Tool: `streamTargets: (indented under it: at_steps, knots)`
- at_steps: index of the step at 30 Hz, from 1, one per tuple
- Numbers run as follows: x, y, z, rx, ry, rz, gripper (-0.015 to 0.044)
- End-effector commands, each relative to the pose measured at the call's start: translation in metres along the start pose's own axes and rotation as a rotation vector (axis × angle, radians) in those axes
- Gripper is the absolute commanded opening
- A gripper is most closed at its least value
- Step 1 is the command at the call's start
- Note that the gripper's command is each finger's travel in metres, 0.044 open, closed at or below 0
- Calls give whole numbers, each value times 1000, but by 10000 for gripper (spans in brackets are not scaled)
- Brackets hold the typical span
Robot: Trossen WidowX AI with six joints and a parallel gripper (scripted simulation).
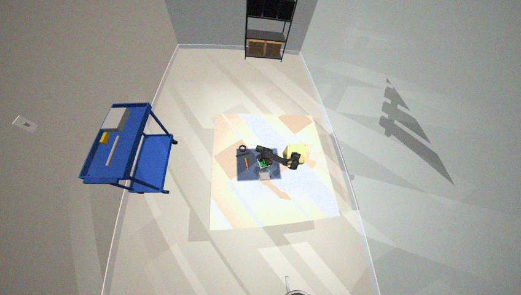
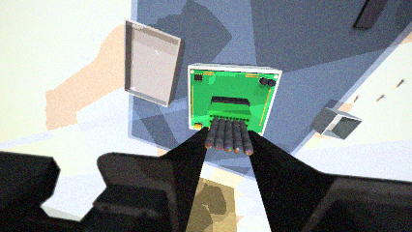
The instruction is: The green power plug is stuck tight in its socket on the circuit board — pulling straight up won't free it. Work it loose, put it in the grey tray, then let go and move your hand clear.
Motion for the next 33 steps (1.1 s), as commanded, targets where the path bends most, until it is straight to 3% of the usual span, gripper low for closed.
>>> streamTargets:
  at_steps: [1, 11, 21, 33]
  knots:
    - [-4, 2, 23, -35, 14, -27, 0]
    - [-4, 1, -7, -36, 13, -27, 0]
    - [-4, 1, -7, -36, 13, -27, 252]
    - [-4, 0, -19, -36, 12, -27, 252]
Point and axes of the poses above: the point midway between the two fingers, 35 mm back from their tips, its own z axis back along the fingers, its own x axis across the jaws, y = z × x, the point moved 3 cm from there along z, back along the fingers, and after that the axes turned 4 degrees about -z, right-handed, at the moved point
